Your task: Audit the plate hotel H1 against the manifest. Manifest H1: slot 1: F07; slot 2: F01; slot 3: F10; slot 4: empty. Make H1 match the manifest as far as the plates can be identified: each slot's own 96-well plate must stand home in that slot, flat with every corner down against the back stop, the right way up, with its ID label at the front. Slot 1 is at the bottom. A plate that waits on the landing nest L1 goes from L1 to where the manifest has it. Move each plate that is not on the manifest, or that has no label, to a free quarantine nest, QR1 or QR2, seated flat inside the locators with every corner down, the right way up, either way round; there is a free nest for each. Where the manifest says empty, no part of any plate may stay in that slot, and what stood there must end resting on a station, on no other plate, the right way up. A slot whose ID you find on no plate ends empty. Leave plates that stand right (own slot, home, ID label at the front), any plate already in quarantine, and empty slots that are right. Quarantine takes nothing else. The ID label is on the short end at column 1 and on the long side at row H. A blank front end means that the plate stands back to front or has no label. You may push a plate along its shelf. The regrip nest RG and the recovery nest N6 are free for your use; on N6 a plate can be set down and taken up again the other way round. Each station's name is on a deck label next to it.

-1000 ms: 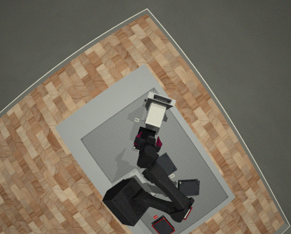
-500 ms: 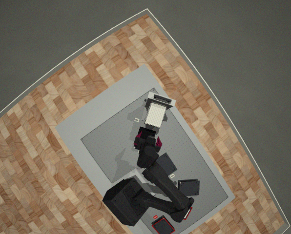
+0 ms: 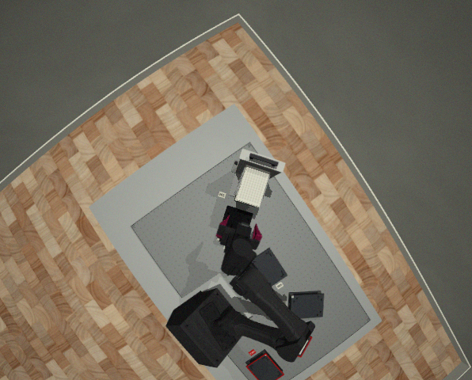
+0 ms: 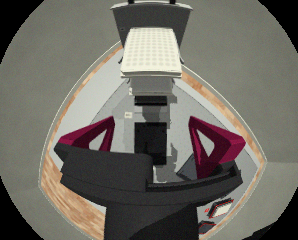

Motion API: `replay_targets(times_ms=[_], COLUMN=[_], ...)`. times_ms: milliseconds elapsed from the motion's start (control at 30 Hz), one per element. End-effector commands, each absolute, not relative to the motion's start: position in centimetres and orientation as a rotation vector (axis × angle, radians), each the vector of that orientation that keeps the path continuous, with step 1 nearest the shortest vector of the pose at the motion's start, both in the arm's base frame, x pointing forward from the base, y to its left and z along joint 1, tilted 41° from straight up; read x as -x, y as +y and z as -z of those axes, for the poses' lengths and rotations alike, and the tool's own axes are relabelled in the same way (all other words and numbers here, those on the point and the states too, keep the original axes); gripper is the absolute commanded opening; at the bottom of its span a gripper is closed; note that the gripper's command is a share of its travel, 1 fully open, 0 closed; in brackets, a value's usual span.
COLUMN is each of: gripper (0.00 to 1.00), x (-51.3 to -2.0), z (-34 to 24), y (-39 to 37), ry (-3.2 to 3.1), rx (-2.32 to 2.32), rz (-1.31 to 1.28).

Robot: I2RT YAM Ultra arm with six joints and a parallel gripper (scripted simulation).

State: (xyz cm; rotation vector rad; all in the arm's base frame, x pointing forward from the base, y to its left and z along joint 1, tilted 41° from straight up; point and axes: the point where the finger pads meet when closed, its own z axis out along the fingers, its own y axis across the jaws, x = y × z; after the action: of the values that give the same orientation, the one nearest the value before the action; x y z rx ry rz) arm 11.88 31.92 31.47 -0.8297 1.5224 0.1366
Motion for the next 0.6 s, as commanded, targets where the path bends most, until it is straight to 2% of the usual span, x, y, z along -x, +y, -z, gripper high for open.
replay_targets(times_ms=[0, 567], gripper=[1.00, 1.00], x=[-11.3, -11.2], z=[-31.8, -30.2], y=[31.6, 30.7], ry=[1.518, 1.518], rx=[0.820, 0.820], rz=[-0.158, -0.158])
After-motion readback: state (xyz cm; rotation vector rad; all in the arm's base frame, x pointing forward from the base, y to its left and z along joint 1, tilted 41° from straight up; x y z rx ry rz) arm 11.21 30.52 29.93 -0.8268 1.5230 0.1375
